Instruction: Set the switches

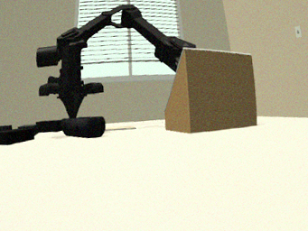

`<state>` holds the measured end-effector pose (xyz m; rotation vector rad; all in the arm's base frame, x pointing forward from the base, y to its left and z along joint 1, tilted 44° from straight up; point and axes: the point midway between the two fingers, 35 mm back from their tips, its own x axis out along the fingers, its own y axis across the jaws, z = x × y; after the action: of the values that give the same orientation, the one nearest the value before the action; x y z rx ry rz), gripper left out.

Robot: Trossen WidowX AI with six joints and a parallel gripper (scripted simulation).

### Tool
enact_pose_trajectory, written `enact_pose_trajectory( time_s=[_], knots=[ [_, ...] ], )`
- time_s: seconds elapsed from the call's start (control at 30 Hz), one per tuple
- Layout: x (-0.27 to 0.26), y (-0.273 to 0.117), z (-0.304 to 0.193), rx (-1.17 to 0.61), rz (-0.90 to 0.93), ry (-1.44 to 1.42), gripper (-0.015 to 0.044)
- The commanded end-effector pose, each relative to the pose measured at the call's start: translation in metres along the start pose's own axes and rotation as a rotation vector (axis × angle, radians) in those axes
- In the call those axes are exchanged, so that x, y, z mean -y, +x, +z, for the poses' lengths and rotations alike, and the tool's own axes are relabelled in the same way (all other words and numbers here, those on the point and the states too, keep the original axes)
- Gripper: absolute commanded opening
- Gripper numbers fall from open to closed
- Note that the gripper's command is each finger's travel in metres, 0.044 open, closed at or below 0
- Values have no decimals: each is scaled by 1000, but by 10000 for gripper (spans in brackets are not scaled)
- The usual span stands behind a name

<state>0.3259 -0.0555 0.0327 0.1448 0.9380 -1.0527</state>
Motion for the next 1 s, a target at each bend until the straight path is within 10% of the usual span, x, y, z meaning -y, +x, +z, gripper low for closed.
enact_pose_trajectory(
  time_s=[0.0,0.97],
  knots=[
    [-1,-10,0,-1,1,0,0],
    [0,-21,20,0,1,-3,0]
  ],
)
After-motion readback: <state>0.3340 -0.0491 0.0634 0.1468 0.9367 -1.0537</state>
